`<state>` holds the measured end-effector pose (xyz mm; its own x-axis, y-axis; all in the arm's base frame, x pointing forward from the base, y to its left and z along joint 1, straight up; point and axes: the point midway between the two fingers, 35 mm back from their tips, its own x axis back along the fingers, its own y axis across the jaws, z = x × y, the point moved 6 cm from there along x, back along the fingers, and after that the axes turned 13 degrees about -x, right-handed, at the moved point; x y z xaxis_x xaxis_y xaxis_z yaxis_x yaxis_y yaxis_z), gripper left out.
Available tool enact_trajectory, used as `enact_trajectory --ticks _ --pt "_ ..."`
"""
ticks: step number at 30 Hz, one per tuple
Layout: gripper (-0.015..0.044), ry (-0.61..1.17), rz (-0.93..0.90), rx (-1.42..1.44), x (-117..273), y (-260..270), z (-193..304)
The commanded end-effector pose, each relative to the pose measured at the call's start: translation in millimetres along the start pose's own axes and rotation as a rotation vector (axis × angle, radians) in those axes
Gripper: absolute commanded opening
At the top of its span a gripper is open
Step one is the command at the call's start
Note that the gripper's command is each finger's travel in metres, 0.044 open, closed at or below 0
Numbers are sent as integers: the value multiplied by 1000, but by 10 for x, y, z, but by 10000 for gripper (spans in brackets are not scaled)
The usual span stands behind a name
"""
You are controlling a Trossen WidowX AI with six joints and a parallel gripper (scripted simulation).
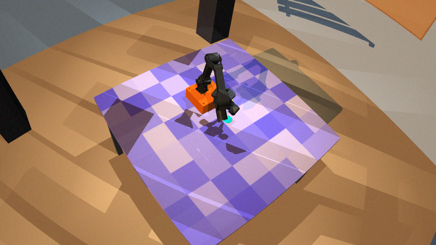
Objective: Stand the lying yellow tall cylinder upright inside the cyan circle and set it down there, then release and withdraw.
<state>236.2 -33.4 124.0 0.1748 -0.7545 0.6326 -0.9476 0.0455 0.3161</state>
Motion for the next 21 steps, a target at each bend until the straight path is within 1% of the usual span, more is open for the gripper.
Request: enact_trajectory --ticks 1,21 --pt "105 -40 8 7 20 -4 14" --pt "105 -191 56 19 102 -27 100"
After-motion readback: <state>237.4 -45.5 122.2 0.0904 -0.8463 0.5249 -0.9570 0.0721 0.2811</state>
